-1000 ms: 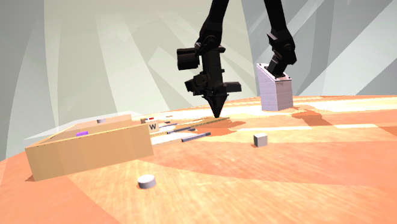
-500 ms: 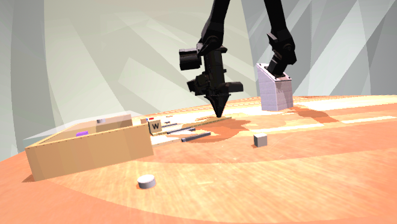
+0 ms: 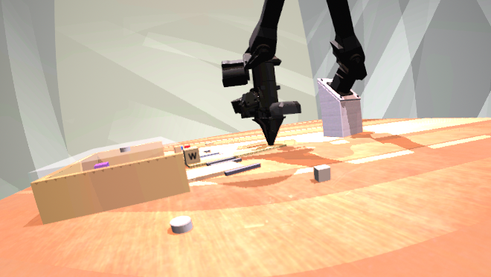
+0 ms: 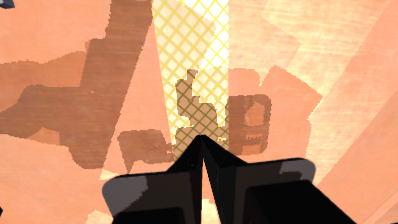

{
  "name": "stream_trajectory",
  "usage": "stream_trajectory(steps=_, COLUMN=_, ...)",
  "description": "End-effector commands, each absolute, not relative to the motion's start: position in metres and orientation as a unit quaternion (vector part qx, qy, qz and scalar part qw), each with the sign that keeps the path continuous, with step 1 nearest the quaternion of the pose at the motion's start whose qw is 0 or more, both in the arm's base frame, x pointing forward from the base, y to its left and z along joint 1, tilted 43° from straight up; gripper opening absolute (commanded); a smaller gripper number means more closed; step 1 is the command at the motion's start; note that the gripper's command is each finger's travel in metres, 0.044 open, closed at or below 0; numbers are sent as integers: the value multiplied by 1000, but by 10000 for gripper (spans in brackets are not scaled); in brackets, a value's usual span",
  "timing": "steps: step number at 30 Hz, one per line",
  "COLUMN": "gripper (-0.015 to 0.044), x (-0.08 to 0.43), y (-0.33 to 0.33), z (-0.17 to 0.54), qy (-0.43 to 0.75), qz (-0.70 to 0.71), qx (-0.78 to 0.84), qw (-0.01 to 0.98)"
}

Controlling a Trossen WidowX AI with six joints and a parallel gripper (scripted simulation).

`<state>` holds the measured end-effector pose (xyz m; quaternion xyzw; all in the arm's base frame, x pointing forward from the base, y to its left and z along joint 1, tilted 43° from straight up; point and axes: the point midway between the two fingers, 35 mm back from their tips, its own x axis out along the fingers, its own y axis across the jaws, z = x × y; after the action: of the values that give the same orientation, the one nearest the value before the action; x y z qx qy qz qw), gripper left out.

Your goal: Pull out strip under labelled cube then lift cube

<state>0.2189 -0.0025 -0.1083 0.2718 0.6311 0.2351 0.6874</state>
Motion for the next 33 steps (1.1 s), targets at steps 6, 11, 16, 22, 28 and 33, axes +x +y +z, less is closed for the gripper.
stream_trajectory(steps=6, gripper=0, x=211, y=1, z=-110, qy=641, qz=236, qx=271, qw=678)
stream_trajectory(steps=11, gripper=0, x=211, y=1, z=-110, qy=641, qz=236, qx=271, qw=678)
stream_trajectory(steps=16, gripper=0, x=218, y=-25, z=-85, qy=639, qz=235, qx=270, qw=681)
stream_trajectory(steps=22, gripper=26, x=219, y=-31, z=-77, qy=641, qz=235, qx=271, qw=678)
stream_trajectory(steps=28, gripper=184, x=247, y=-33, z=-76, qy=643, qz=228, qx=278, qw=676)
stream_trajectory(steps=33, gripper=315, x=266, y=-37, z=-73, qy=643, qz=228, qx=278, qw=676)
